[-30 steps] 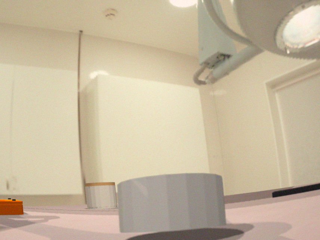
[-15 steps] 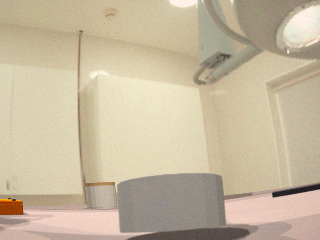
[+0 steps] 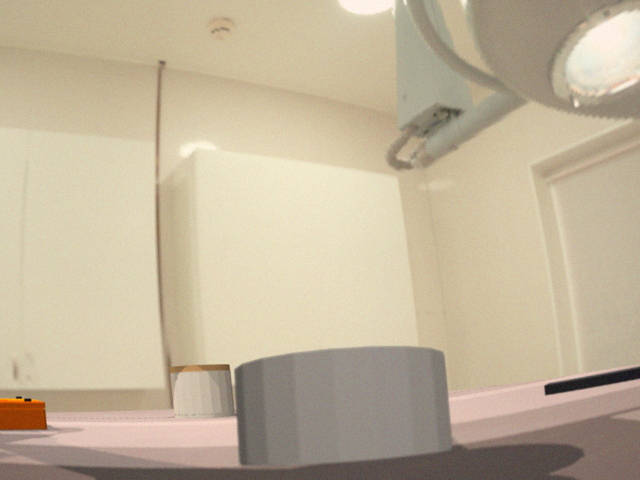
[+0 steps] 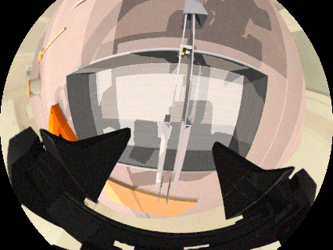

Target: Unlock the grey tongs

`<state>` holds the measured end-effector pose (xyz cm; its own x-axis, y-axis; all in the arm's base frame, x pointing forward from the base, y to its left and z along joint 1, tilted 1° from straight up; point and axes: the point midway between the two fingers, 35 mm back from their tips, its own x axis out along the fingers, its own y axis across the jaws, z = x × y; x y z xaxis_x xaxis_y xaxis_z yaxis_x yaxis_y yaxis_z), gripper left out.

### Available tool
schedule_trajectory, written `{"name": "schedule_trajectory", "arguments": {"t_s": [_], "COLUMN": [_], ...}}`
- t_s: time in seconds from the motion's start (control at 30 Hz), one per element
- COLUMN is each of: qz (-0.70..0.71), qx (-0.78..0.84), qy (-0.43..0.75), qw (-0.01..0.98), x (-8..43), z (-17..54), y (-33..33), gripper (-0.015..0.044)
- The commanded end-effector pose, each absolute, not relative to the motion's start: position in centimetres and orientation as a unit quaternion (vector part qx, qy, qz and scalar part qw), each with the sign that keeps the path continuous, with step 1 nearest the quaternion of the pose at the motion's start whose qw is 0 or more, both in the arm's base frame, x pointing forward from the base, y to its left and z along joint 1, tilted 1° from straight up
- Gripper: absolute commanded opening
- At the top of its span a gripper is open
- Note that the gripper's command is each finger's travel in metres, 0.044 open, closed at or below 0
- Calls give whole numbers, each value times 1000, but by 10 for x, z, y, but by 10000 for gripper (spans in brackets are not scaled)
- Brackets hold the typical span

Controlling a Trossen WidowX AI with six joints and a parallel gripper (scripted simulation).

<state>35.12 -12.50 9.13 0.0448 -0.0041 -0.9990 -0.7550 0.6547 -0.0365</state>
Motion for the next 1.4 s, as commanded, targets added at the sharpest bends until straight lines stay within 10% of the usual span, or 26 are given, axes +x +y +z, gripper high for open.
{"name": "schedule_trajectory", "arguments": {"t_s": [0.0, 0.83, 1.37], "qz": [287, 287, 287], "qx": [-302, -302, -302], "qy": [632, 632, 630], "qw": [654, 654, 656], "x": [350, 349, 351], "z": [81, 47, 51], "y": [-125, -125, -125], "gripper": [440, 440, 79]}}
